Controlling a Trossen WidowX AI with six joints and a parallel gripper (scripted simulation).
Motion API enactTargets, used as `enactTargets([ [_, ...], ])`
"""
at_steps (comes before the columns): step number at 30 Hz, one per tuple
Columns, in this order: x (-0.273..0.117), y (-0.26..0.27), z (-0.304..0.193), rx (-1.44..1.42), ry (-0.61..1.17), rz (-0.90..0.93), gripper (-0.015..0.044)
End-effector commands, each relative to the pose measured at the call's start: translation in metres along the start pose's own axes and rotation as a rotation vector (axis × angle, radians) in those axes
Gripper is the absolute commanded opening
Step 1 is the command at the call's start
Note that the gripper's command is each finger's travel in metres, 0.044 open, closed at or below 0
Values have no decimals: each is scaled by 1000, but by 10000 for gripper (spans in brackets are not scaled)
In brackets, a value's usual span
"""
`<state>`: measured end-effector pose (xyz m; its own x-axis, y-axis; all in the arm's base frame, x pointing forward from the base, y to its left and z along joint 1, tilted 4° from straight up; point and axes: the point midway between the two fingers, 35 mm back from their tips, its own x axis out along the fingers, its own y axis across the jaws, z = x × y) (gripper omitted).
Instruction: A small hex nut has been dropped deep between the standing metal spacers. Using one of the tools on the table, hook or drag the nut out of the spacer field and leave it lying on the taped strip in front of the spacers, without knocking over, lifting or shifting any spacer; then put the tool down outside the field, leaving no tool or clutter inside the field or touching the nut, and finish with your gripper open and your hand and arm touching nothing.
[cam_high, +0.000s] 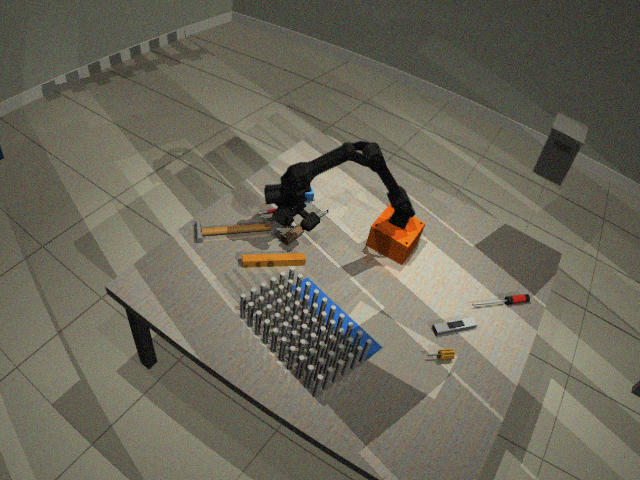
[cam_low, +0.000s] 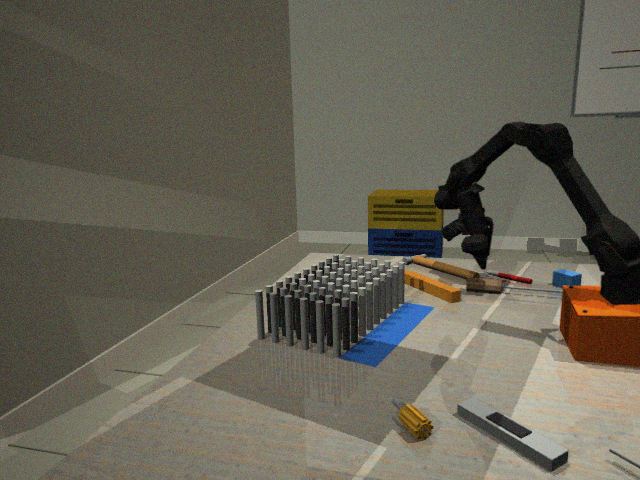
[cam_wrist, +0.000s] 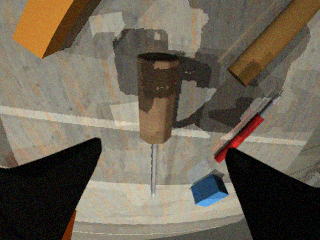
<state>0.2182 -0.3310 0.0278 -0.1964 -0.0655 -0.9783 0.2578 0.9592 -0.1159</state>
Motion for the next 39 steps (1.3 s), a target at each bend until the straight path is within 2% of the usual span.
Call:
enactTargets([
  [1, 4, 0, 0, -31, 16, 2, 440],
  [2, 4, 0, 0, -31, 16, 2, 440],
  [8, 4, 0, 0, -31, 16, 2, 282],
  [18, 5, 0, 0, -31, 16, 2, 280],
  [39, 38, 4, 10, -31, 16, 2, 280],
])
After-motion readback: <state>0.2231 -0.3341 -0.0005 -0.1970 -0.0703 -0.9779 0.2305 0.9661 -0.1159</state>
